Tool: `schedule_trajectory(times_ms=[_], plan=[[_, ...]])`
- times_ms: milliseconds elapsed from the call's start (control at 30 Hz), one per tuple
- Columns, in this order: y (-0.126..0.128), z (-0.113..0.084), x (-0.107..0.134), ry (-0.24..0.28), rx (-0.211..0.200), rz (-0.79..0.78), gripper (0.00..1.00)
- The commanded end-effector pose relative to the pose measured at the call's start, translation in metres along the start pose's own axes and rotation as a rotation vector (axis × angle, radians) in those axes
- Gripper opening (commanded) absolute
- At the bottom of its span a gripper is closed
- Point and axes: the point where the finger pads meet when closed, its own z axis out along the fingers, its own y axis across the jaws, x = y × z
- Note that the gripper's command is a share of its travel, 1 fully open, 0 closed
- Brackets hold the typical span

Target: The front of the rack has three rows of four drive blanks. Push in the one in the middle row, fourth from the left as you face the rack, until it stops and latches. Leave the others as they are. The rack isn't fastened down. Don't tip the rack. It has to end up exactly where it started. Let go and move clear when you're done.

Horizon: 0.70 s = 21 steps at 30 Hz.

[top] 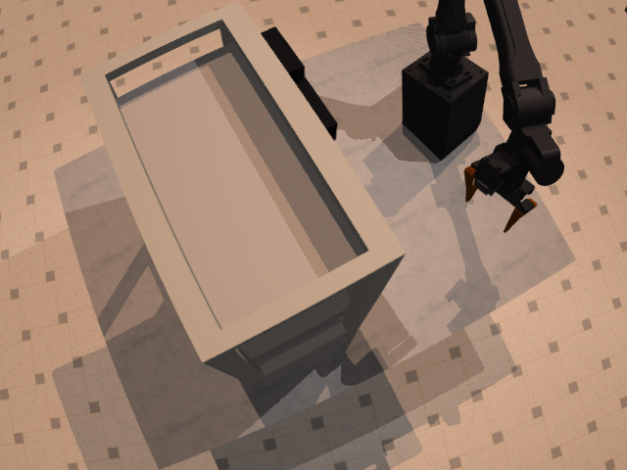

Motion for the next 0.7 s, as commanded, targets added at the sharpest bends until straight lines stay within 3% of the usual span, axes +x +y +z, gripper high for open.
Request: schedule_trajectory(times_ms=[0,133,367,433,533,667], plan=[[-0.007,-0.003,-0.009,-0.034,-0.022,-0.099,1.00],[-0.017,-0.021,-0.022,-0.117,-0.038,-0.221,1.00],[-0.027,-0.040,-0.035,-0.203,-0.044,-0.345,1.00],[-0.034,-0.050,-0.041,-0.251,-0.036,-0.405,1.00],[-0.033,-0.050,-0.041,-0.249,-0.039,-0.406,1.00],[-0.048,-0.069,-0.052,-0.343,-0.014,-0.526,1.00]])
